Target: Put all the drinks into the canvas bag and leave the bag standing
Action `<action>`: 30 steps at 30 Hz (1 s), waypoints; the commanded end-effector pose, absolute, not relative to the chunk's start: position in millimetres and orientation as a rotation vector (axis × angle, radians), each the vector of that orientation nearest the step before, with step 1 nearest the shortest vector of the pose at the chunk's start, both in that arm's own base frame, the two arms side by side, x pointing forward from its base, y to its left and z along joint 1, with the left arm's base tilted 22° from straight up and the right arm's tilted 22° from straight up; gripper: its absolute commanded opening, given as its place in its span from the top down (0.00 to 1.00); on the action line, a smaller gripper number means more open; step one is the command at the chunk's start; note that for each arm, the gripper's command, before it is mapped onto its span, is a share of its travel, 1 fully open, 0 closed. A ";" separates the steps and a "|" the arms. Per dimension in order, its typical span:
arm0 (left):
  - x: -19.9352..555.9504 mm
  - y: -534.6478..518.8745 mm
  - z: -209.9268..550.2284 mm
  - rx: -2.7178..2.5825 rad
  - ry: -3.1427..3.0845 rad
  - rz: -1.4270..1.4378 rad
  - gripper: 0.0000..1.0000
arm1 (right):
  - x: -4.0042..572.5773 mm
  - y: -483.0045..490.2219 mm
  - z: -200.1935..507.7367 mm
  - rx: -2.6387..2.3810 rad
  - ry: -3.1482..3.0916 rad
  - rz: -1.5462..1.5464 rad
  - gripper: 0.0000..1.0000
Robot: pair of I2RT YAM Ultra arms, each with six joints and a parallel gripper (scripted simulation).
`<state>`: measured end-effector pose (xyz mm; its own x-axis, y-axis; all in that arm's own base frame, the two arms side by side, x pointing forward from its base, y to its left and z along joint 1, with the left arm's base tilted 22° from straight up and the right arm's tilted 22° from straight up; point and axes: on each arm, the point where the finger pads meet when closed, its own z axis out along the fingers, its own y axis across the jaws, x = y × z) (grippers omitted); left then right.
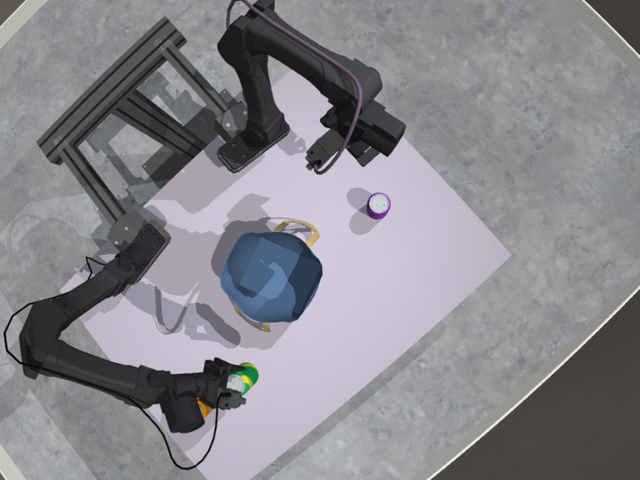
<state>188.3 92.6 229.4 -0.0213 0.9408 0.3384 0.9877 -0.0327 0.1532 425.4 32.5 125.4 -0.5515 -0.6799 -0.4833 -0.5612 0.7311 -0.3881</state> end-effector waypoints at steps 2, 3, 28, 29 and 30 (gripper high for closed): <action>186.3 88.9 230.7 -2.113 -2.102 -0.543 0.00 | 437.1 58.4 161.2 -0.879 2.163 -0.262 0.30; 186.3 88.9 230.7 -2.113 -2.102 -0.543 0.00 | 436.1 60.7 159.6 -0.878 2.164 -0.262 0.30; 186.3 88.9 230.7 -2.113 -2.102 -0.543 0.00 | 440.8 56.5 166.8 -0.910 2.119 -0.258 0.30; 186.3 88.9 230.7 -2.113 -2.102 -0.543 0.00 | 441.0 60.8 170.6 -0.891 2.128 -0.240 0.30; 186.3 88.9 230.7 -2.113 -2.102 -0.543 0.00 | 442.5 61.4 172.5 -0.894 2.113 -0.245 0.30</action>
<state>188.3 92.6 229.4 -0.0213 0.9408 0.3384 0.9877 -0.0328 0.1532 423.5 43.7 123.8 -0.5312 -0.6806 -0.5046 -0.5494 0.7301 -0.4064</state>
